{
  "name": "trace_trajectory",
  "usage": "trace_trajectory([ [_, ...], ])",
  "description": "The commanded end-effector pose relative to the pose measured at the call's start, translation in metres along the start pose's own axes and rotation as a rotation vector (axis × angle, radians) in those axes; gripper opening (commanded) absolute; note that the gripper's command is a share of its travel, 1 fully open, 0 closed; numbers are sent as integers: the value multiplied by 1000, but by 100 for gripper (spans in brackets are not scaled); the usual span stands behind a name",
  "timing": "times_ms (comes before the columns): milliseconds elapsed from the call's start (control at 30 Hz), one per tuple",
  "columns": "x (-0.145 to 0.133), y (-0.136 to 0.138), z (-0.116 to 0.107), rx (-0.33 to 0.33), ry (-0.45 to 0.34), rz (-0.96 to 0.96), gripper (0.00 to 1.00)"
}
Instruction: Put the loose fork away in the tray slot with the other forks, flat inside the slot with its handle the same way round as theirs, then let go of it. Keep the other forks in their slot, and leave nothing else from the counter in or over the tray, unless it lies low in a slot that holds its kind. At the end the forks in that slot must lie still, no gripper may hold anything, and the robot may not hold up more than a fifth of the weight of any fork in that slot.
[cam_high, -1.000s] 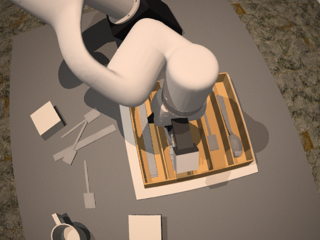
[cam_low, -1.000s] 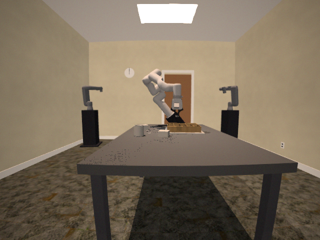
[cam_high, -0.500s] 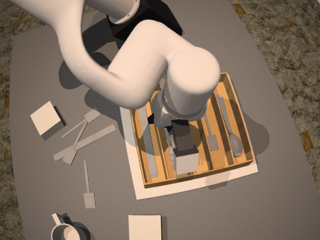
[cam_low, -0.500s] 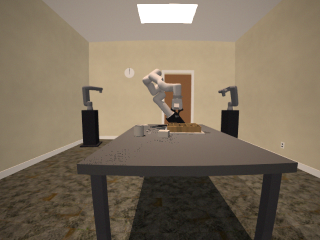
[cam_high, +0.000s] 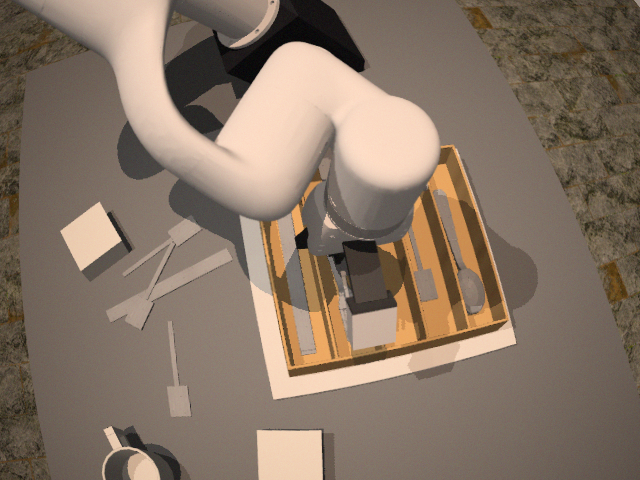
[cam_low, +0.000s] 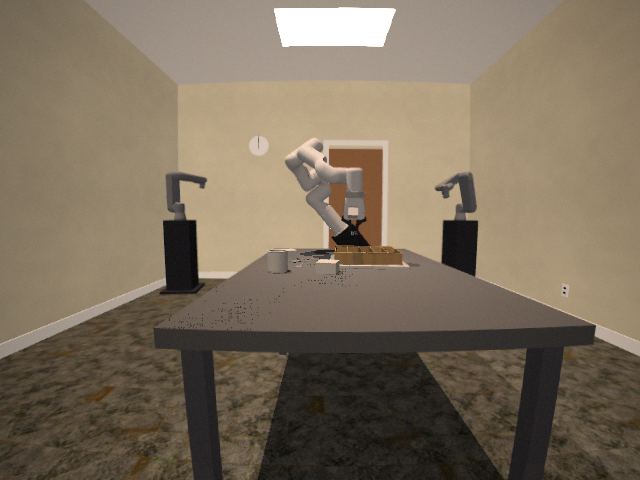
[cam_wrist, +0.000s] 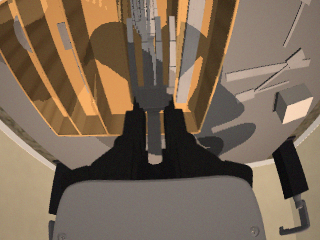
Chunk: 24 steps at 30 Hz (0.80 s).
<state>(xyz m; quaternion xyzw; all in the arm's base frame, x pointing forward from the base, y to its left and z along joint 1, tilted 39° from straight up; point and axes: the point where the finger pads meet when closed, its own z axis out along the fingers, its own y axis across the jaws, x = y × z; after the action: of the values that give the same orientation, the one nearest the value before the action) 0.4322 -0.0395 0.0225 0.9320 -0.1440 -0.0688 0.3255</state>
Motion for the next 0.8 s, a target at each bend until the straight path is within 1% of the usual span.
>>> trace_trajectory([
  [0, 1, 0, 1, 2, 3, 1, 3],
  [233, 3, 0, 8, 2, 3, 1, 3],
  [533, 5, 0, 27, 2, 3, 1, 3],
  [600, 5, 0, 27, 2, 3, 1, 3],
  [767, 7, 0, 41, 2, 3, 1, 3],
])
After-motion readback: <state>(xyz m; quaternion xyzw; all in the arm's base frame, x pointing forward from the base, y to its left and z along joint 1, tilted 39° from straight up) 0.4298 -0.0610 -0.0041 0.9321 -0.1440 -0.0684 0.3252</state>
